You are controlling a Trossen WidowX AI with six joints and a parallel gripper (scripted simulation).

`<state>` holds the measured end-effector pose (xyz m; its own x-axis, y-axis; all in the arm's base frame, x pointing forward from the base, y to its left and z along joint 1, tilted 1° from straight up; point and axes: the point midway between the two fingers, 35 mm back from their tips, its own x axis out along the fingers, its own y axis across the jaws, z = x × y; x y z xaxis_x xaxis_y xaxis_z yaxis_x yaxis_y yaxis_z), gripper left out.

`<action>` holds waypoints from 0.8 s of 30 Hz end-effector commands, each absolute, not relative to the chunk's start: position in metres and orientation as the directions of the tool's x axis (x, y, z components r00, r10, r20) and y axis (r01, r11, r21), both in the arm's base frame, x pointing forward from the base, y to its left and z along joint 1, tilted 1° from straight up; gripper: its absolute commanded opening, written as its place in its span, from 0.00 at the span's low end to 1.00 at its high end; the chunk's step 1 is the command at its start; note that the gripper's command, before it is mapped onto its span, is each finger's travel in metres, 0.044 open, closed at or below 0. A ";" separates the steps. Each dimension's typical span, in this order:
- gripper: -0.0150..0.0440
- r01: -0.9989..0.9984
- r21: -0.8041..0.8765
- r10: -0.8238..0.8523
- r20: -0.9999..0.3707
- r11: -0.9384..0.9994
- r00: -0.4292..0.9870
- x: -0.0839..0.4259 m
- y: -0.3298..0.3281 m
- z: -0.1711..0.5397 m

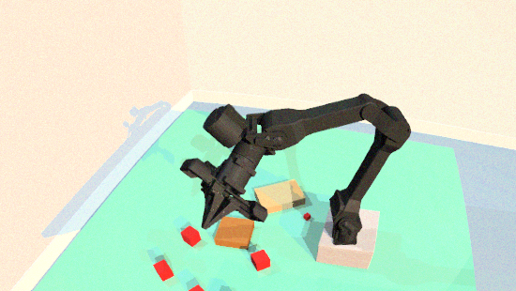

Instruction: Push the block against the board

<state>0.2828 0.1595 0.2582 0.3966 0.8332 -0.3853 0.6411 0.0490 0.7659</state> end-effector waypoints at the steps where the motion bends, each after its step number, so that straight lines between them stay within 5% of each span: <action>1: 0.25 0.576 0.806 0.804 -0.428 0.134 0.412 0.290 0.155 0.246; 24: 0.25 0.182 0.751 0.637 -0.641 0.634 0.428 0.314 0.129 0.180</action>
<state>0.3116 0.1339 0.1899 0.4305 0.6669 -0.6083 0.2419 0.5640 0.7895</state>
